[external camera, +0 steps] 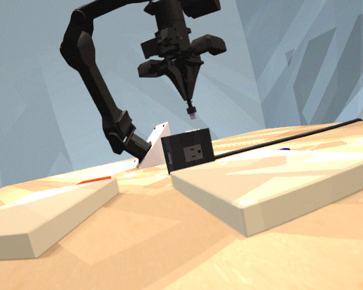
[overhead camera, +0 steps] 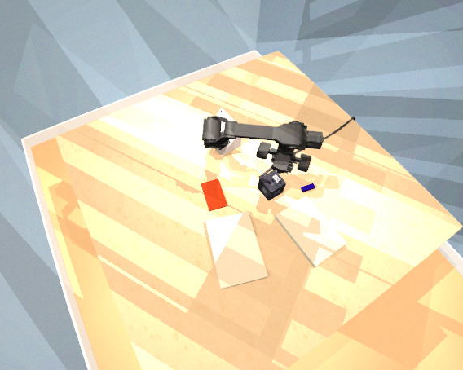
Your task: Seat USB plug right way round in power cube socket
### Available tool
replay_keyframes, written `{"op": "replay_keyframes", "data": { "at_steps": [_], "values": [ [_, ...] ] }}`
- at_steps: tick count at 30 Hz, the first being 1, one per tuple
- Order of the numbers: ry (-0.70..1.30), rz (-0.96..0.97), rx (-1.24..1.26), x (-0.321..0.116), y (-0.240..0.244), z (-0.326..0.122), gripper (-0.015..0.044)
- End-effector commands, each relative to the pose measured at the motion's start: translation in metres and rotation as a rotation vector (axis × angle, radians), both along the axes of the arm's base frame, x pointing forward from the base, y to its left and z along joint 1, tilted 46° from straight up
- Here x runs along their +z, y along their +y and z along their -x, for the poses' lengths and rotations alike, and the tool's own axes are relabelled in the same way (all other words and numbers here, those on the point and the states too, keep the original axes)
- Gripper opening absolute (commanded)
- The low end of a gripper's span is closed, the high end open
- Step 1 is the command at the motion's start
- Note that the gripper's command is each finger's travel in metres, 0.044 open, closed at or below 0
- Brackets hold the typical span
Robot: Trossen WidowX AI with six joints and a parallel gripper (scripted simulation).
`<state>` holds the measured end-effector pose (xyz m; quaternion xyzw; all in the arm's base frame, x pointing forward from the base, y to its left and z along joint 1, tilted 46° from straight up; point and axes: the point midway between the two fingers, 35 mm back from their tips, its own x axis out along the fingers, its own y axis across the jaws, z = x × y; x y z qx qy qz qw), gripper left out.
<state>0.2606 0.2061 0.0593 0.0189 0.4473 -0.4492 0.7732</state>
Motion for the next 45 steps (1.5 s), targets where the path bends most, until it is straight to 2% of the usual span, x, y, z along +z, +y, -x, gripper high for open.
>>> {"op": "replay_keyframes", "data": {
  "at_steps": [1,23,45],
  "values": [
    [-0.073,-0.022,-0.077,-0.0002,-0.0003,-0.0002,0.0000],
    [-0.452,-0.131,-0.473,-0.0002,-0.0003,-0.0002,0.0000],
    [-0.448,-0.129,-0.467,-0.0001,-0.0014,-0.0005,0.0000]
  ]
}}
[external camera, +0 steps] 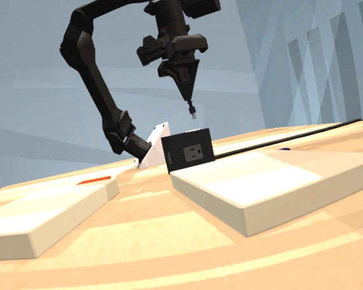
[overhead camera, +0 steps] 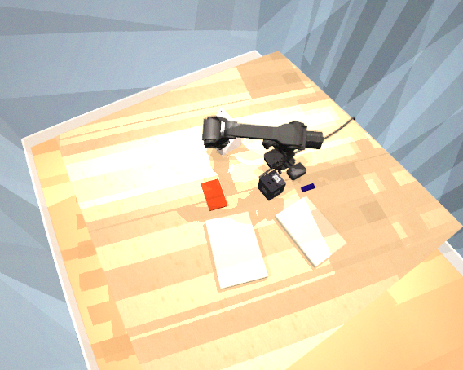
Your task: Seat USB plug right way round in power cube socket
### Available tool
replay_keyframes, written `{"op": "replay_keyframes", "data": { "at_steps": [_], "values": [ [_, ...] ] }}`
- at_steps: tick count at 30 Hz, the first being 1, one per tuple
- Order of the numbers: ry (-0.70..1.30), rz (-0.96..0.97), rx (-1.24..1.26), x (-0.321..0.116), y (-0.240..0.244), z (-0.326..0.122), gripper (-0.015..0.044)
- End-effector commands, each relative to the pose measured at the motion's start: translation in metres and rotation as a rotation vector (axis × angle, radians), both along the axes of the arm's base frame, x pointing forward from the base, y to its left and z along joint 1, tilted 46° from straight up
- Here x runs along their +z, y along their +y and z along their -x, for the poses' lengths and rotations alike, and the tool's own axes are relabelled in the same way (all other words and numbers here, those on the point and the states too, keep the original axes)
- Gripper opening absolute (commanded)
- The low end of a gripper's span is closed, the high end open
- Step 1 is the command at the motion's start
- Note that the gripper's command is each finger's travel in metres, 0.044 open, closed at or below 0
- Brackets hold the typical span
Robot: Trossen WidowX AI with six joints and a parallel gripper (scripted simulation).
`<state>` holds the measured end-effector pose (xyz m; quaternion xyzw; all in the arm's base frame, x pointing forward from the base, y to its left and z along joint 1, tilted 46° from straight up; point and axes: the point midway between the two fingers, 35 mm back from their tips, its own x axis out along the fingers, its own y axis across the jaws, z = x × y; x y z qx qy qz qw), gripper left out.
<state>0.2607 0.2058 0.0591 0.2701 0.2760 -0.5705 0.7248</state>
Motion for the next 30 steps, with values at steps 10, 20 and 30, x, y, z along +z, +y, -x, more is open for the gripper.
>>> {"op": "replay_keyframes", "data": {
  "at_steps": [10,20,30],
  "values": [
    [0.006,0.002,0.007,-0.0001,-0.0025,-0.0009,0.0000],
    [0.009,0.003,0.010,-0.0003,-0.0039,-0.0013,0.0000],
    [0.012,0.004,0.013,-0.0005,-0.0053,-0.0018,0.0000]
  ]
}}
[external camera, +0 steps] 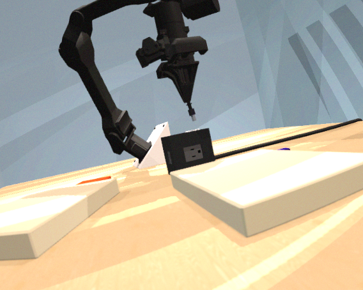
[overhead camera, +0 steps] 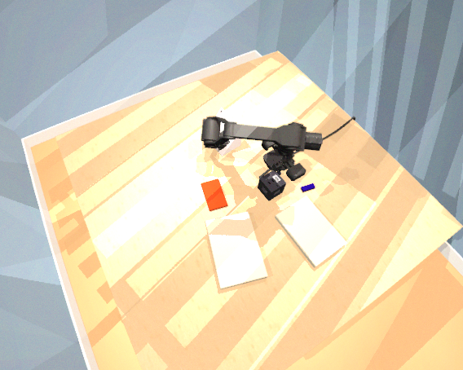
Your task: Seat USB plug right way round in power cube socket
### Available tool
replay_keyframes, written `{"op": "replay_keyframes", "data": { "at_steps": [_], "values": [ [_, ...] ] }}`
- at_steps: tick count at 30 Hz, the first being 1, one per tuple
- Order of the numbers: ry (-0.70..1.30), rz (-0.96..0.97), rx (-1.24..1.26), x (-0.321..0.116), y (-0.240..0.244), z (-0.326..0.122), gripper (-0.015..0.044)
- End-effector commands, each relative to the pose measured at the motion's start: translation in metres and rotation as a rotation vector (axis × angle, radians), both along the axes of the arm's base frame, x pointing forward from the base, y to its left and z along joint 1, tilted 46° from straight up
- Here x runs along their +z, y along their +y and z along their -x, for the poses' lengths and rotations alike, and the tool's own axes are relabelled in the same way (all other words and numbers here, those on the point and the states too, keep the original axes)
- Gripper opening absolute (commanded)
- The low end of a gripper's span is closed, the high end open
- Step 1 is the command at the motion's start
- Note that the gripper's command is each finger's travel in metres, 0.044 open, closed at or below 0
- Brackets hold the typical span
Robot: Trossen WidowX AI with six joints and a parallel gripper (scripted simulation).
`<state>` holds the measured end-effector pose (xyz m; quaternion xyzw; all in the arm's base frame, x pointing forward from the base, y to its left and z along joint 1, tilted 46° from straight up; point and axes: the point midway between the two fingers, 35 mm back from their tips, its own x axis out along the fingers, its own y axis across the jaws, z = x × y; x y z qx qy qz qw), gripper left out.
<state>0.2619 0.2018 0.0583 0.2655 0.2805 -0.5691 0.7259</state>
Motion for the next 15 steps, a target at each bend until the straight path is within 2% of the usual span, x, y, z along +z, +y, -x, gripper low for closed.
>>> {"op": "replay_keyframes", "data": {
  "at_steps": [1,15],
  "values": [
    [0.002,0.002,0.005,0.0004,-0.0016,-0.0007,0.0000],
    [0.006,0.004,0.009,0.0001,-0.0036,-0.0013,0.0000]
  ]
}}
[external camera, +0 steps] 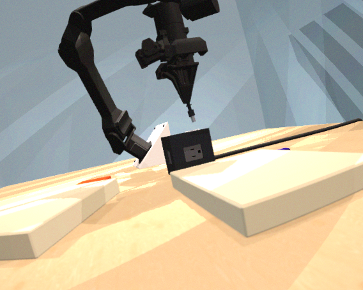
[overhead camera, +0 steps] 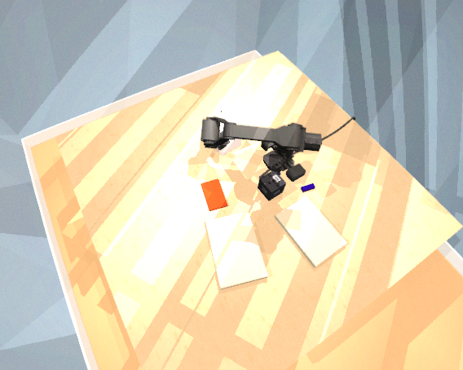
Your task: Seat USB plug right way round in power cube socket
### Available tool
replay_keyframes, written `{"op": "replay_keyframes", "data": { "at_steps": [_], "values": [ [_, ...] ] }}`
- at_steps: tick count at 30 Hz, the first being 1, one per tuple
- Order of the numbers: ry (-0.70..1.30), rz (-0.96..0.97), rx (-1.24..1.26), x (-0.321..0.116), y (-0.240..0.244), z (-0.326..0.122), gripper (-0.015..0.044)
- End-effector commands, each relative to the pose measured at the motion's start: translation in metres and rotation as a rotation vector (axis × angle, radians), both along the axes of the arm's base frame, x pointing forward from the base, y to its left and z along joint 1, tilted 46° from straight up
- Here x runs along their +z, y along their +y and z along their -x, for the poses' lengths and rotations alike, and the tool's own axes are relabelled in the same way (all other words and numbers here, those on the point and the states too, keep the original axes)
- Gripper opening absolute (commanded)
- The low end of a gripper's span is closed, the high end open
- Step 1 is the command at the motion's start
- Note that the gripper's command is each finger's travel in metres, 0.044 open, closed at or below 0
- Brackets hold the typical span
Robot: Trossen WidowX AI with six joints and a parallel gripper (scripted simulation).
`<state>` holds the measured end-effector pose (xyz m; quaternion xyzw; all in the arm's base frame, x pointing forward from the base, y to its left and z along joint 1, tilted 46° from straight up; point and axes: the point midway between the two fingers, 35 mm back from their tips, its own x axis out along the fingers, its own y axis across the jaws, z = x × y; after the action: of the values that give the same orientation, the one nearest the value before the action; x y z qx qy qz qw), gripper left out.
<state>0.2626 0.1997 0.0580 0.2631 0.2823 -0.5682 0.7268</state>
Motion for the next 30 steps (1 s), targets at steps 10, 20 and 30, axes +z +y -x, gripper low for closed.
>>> {"op": "replay_keyframes", "data": {
  "at_steps": [10,20,30],
  "values": [
    [0.004,0.003,0.007,0.0002,-0.0028,-0.0011,0.0000],
    [0.007,0.004,0.010,0.0000,-0.0043,-0.0015,0.0000],
    [0.010,0.005,0.014,-0.0002,-0.0057,-0.0020,0.0000]
  ]
}}
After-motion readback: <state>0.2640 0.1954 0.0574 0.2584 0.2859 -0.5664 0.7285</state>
